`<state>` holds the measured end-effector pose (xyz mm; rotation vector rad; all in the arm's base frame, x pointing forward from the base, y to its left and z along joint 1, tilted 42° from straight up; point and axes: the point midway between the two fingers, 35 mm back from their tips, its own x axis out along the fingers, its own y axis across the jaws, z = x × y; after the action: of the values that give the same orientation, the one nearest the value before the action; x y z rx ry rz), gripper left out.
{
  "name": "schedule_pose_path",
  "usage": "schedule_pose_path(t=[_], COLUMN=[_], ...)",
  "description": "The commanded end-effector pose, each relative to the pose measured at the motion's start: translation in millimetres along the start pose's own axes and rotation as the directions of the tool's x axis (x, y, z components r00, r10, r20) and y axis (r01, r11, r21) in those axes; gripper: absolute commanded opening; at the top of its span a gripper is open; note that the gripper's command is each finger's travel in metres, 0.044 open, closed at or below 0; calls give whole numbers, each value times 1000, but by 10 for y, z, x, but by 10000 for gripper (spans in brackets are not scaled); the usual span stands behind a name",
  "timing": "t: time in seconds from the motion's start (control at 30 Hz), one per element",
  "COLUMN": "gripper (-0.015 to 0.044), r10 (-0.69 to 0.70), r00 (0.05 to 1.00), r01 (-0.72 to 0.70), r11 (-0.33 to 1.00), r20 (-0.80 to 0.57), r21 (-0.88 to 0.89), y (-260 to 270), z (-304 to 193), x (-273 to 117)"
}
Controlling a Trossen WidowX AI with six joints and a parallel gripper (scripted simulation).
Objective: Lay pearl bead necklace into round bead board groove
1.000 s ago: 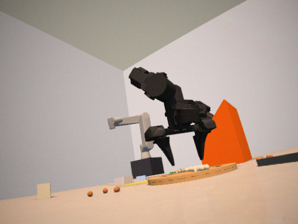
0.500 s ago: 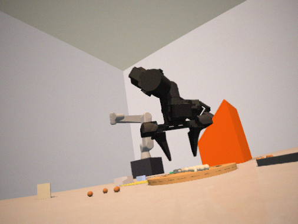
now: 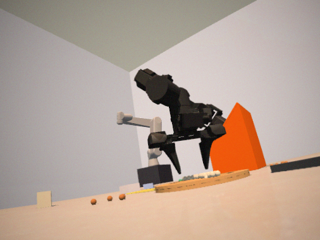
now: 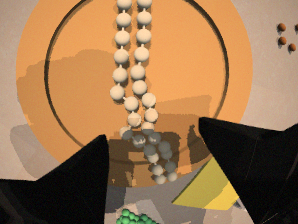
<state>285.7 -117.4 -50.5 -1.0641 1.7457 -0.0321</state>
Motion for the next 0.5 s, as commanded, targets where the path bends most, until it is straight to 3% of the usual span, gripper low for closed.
schedule_pose_path(t=[0.0,0.3,0.47], gripper=[310,310,179], r10=[3,3,4], r00=[1000,1000,1000], r01=[-3,-3,-4], r11=[1000,1000,1000], r20=[-7,-9,-4], r21=[-10,-10,-3], y=[25,28,17], z=[-13,-18,-12], x=[96,152,126])
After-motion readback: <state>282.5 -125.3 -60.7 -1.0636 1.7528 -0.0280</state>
